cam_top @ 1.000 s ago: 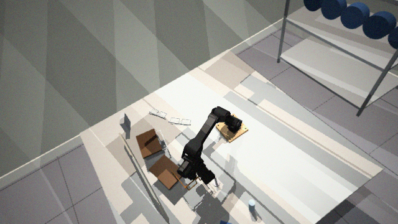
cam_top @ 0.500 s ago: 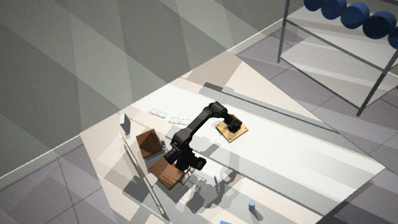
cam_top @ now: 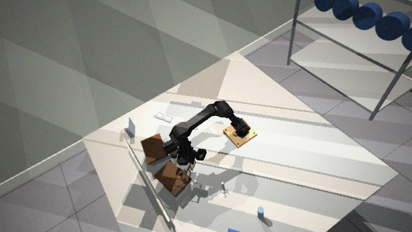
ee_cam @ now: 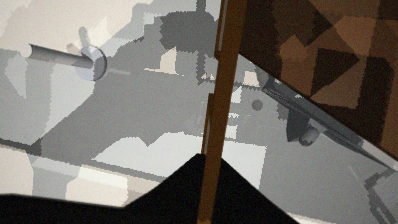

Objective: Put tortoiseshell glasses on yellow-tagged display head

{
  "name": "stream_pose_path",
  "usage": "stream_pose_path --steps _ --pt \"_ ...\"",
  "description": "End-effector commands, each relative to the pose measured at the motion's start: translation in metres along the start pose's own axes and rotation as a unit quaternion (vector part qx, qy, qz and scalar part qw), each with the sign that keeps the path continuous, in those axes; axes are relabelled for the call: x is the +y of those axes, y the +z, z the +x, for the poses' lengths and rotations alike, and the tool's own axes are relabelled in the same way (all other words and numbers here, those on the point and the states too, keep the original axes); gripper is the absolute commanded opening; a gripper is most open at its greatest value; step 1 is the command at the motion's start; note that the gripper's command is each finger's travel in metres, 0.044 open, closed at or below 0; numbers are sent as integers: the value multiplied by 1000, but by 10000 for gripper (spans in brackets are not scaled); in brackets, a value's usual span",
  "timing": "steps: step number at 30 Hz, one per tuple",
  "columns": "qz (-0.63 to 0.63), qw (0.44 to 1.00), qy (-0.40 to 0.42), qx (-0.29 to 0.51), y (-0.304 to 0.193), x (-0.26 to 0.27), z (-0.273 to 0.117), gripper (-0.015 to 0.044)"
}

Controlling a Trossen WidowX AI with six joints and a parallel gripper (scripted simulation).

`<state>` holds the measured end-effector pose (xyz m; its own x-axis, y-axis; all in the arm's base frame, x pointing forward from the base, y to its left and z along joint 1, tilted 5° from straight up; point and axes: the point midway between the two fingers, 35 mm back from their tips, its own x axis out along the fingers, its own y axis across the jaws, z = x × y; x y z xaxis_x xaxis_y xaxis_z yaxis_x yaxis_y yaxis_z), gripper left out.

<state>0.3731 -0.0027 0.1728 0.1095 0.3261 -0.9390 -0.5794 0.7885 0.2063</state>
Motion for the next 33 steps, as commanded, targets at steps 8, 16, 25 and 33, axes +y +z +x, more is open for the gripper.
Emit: stream_pose_path --steps 8,16,25,33 --pt "-114 993 -7 -32 -32 -29 -17 0" --pt "-200 978 -21 -55 -58 -48 -30 0" --pt "-295 951 -47 -75 -89 -66 -44 0" --pt "-377 919 -77 -88 -118 -79 -56 0"
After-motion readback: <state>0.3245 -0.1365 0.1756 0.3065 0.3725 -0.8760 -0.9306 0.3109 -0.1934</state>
